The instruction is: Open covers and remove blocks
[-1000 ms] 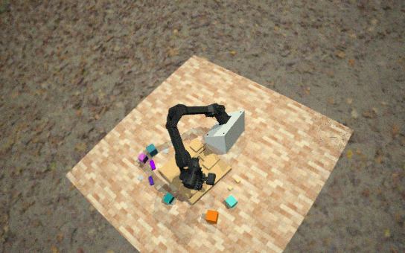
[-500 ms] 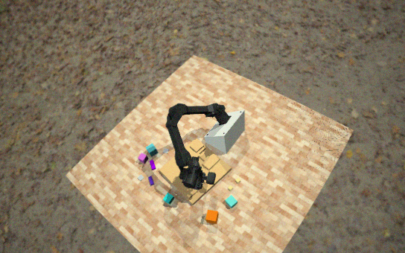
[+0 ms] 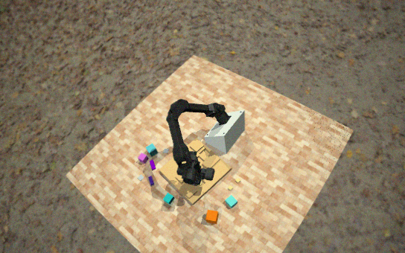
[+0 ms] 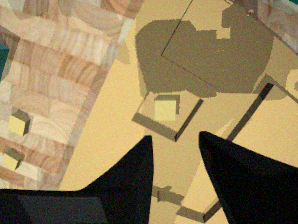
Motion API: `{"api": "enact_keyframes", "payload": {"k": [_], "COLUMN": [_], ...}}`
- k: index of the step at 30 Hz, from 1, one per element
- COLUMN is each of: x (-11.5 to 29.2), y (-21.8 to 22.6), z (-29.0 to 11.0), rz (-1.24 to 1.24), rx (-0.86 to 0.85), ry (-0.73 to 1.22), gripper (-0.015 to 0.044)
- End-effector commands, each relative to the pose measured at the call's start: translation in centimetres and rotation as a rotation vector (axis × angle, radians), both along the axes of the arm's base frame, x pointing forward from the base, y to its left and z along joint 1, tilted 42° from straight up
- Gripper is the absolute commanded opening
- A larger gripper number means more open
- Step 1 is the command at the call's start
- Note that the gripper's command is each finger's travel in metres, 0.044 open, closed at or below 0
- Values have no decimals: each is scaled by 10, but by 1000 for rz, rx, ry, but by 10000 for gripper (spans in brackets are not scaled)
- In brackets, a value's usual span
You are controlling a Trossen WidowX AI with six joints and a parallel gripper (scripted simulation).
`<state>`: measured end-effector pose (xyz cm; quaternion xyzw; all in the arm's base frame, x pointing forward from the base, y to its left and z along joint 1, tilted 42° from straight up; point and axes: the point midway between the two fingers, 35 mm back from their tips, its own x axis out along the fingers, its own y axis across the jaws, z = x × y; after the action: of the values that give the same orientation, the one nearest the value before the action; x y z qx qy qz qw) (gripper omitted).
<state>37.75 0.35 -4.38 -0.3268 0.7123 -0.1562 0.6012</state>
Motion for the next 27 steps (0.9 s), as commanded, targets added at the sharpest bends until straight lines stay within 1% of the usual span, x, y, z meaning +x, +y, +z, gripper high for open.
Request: {"api": "enact_keyframes", "payload": {"k": [1,10,27], "x": [-1,-3,-3], "y": [-2,-21,-21], "z": [-1,-23,-23], "rz": [-10,-10,-10], "rx": [2,1,1], "ry": [2,2,2], "gripper": [144,144,144]}}
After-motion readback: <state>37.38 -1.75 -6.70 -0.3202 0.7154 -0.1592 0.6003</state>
